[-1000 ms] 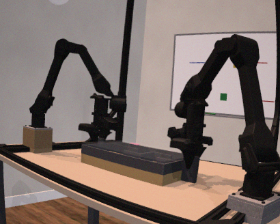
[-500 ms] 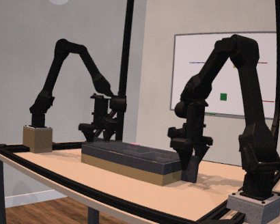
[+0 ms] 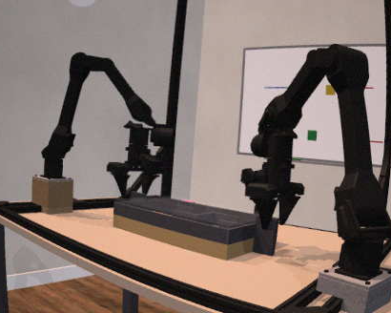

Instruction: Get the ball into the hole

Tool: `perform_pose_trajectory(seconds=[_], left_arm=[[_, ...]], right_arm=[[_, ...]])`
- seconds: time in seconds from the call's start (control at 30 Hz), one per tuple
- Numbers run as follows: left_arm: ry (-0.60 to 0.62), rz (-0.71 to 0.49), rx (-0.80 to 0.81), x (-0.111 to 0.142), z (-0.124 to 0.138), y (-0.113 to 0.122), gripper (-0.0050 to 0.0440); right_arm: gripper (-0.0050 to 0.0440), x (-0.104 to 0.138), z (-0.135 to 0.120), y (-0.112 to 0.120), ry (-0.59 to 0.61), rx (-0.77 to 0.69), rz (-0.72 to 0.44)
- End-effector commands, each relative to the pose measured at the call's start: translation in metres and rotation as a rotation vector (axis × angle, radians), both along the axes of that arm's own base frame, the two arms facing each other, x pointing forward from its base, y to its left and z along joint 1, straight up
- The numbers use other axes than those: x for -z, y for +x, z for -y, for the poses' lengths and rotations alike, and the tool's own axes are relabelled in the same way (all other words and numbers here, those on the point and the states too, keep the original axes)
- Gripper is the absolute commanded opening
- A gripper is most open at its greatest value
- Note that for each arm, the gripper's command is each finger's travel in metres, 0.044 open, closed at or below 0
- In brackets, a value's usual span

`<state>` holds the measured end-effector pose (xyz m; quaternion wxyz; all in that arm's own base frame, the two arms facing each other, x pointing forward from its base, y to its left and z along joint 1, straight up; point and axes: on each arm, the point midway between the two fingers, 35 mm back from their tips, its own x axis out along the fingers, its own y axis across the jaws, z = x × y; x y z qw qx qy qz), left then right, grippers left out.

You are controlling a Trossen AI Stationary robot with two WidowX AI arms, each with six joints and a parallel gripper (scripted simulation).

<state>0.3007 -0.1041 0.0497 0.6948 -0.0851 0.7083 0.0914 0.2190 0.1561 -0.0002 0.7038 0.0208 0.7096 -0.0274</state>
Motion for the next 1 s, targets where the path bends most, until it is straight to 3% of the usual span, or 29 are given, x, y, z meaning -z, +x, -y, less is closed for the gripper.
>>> perform_pose_trajectory(seconds=[0.0,0.97], left_arm=[[-0.006,0.02,-0.001,-0.0359,0.0058,-0.0165,0.04],[-0.006,0.02,-0.001,-0.0428,0.0064,-0.0213,0.04]], right_arm=[[0.04,-0.0327,-0.0014,-0.0182,0.009,0.0,0.009],[0.04,-0.0394,-0.0008,-0.0231,0.009,0.0,0.009]])
